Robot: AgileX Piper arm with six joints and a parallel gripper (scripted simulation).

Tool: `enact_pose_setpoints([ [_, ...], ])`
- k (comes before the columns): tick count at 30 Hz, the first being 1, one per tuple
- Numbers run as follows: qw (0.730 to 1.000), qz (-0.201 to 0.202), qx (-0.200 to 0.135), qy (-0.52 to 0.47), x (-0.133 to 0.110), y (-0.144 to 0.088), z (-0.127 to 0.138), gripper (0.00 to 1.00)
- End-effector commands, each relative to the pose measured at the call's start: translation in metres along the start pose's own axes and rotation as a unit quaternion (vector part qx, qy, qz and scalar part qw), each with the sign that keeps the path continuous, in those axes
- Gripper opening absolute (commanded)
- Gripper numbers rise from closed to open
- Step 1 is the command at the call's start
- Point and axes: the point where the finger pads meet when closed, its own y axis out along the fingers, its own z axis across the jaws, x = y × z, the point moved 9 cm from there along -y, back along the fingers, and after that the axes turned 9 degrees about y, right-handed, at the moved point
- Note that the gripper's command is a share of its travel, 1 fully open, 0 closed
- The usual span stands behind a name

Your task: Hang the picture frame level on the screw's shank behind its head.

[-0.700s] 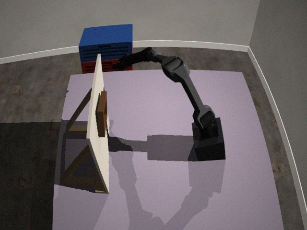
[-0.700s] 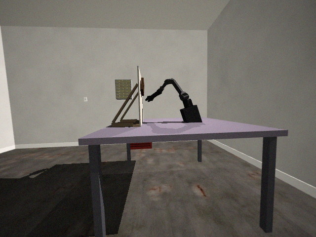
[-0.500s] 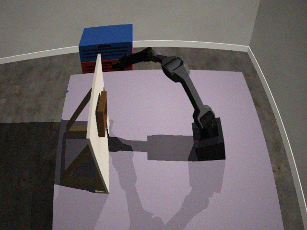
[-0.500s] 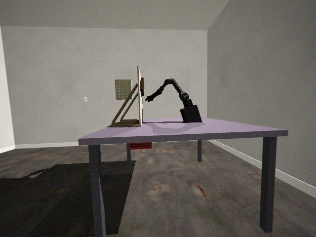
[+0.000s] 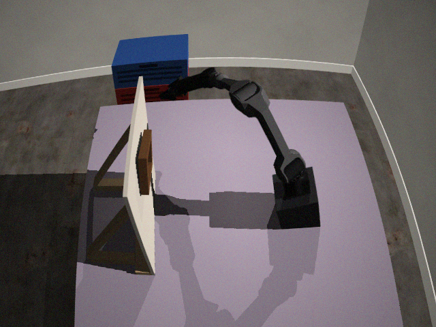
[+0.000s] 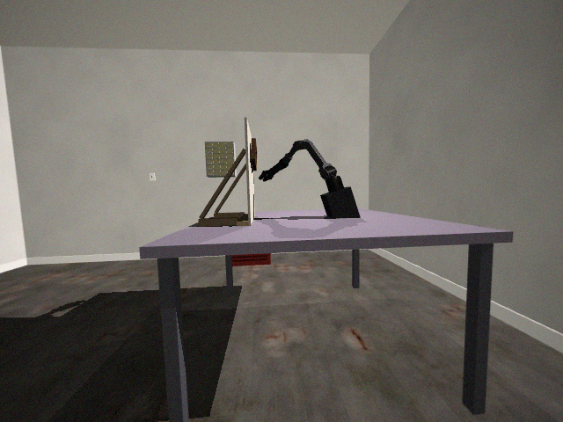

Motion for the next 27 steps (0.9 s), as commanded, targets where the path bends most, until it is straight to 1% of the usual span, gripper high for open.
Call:
enact_pose_setpoints([
  [1, 1.000, -0.003, 0.001, -0.006, 0.001, 0.000, -0.004, 1.00],
  [19, 1.000, -0.014, 0.007, -0.023, 0.006, 0.003, -0.015, 1.00],
  [23, 0.998, -0.031, 0.015, -0.050, 0.014, 0.006, -0.031, 1.00],
  [27, 0.992, -0.059, 0.029, -0.109, 0.031, 0.008, -0.064, 1.00],
])
